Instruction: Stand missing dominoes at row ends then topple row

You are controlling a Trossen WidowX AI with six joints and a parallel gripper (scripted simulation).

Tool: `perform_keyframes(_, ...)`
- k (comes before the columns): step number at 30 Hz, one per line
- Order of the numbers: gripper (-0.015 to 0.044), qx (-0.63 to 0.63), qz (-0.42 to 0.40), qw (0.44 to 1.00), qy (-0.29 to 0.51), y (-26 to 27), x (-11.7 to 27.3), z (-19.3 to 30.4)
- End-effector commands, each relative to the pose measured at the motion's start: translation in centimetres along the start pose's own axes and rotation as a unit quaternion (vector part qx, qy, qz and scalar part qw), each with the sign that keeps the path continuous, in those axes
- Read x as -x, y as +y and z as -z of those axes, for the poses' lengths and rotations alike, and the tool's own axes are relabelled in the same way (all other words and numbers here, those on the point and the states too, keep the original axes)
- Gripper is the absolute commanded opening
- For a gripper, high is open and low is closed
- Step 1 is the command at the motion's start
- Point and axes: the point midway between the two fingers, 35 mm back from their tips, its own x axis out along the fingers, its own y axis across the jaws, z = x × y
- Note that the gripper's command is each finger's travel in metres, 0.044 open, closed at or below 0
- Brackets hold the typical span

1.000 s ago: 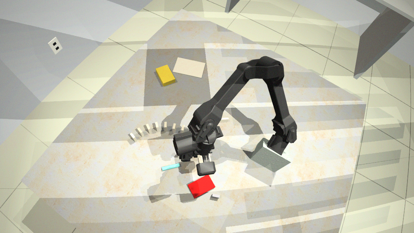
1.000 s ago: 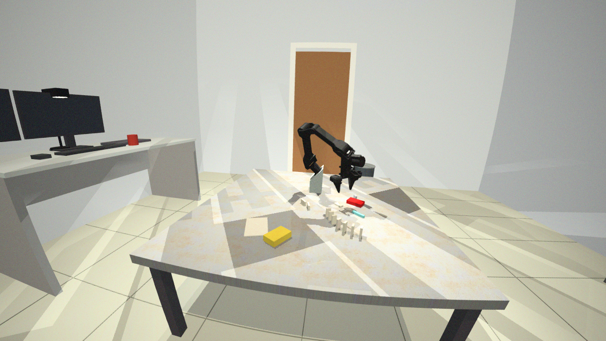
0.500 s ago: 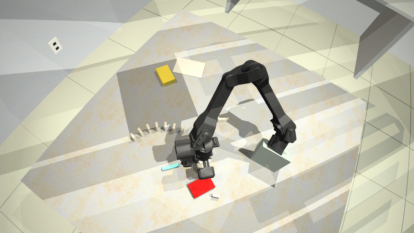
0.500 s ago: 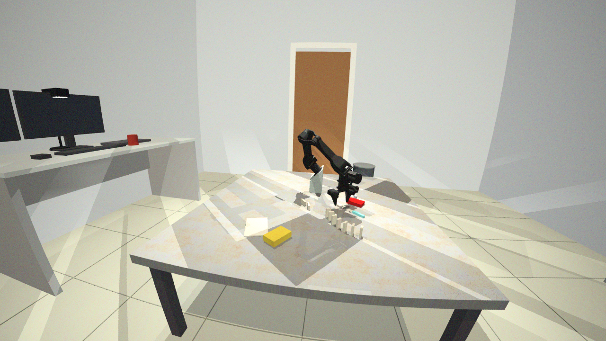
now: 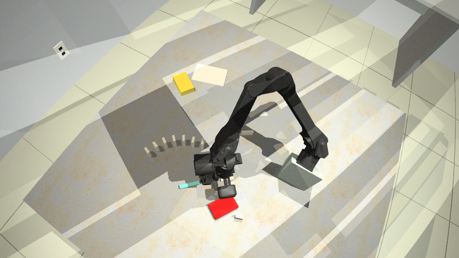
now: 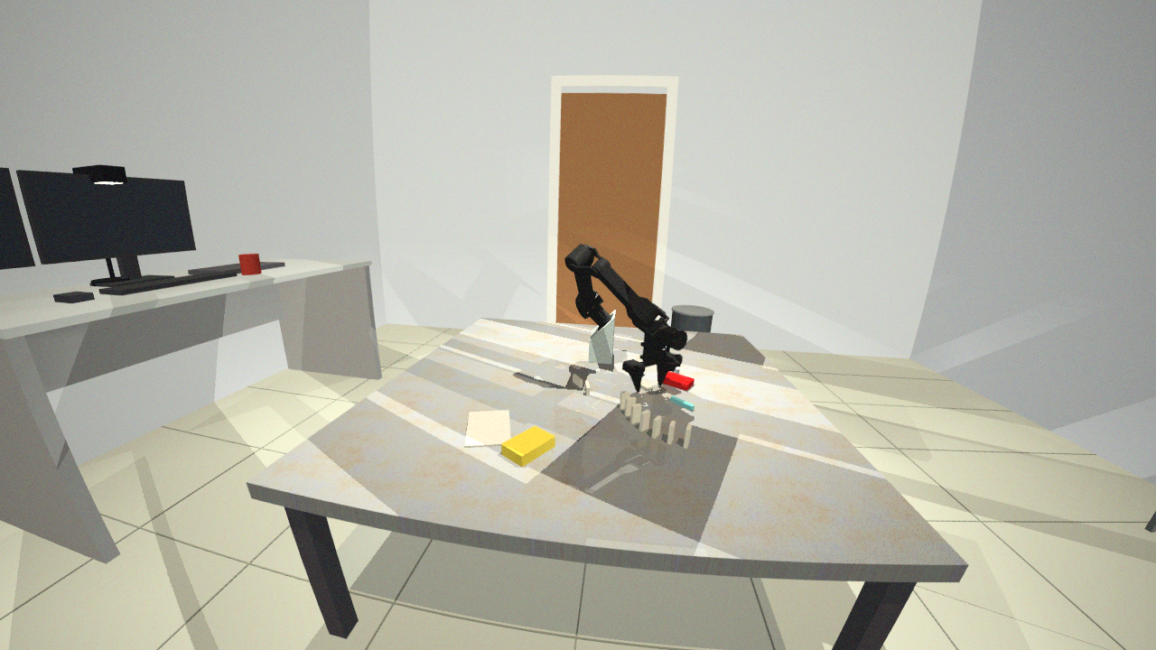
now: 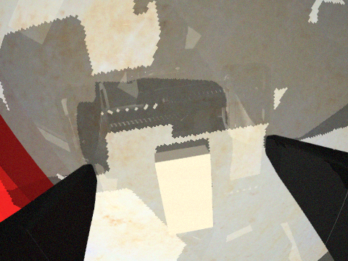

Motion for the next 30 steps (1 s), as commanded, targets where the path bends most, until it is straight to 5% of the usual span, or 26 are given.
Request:
perform_keyframes(1, 0.0440, 0.004, 0.002, 1.000, 0.003, 0.1, -0.3, 0.2)
perform_keyframes(14, 0.0107, 0.004, 0.002, 1.000, 0.003, 0.1, -0.3, 0.2)
perform_keyframes(24, 0.0107, 0.004, 0.002, 1.000, 0.003, 0.1, -0.1, 0.2)
perform_keyframes(30, 0.0107, 0.004, 0.000, 1.000, 0.002, 0.3, 6.8, 0.1)
